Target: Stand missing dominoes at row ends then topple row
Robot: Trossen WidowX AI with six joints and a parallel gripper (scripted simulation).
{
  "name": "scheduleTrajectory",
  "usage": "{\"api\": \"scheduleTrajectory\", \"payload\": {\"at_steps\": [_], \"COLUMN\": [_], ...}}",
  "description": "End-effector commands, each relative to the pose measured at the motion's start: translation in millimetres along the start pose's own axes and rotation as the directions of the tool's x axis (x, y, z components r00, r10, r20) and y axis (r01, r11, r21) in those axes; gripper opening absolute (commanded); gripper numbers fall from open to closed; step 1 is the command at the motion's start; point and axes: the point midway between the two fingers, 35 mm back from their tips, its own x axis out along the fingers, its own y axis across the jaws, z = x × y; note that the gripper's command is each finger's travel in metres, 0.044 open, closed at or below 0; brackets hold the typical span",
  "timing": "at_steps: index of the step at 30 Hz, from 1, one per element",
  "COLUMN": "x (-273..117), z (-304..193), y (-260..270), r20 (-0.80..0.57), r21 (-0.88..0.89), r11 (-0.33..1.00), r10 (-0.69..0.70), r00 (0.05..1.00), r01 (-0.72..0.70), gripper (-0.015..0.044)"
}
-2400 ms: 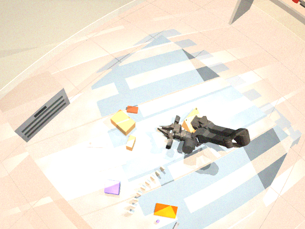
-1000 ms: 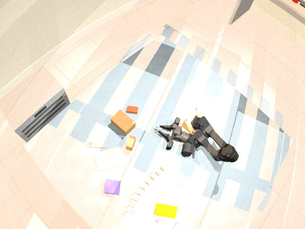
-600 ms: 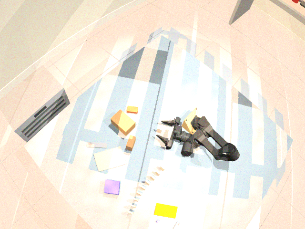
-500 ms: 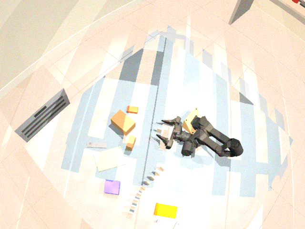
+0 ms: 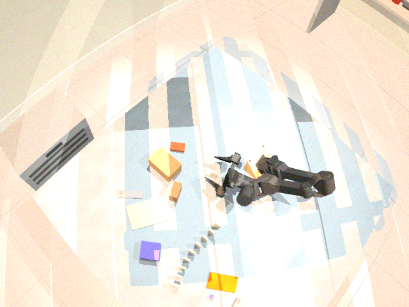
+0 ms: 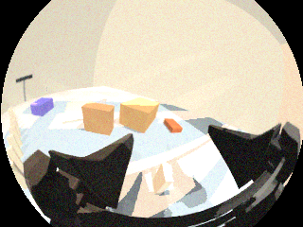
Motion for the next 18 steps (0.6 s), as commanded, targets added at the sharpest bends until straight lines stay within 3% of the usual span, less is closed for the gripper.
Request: {"api": "scheduleTrajectory", "payload": {"at_steps": [1, 5, 9, 15, 18], "x": [16, 29, 34, 26, 21], "z": [0, 1, 6, 20, 26], "y": [9, 14, 17, 19, 16], "r20": [-0.169, -0.383, -0.586, -0.828, -0.882], "r21": [-0.253, -0.493, -0.596, -0.494, -0.418], "r11": [0.968, 0.858, 0.706, 0.429, 0.325], "r10": [-0.039, -0.067, -0.057, 0.033, 0.079], "r00": [0.985, 0.921, 0.808, 0.560, 0.465], "r01": [-0.005, -0.142, -0.382, -0.756, -0.848], "gripper": [0.0440, 0.0440, 0.0440, 0.0440, 0.0440]}}
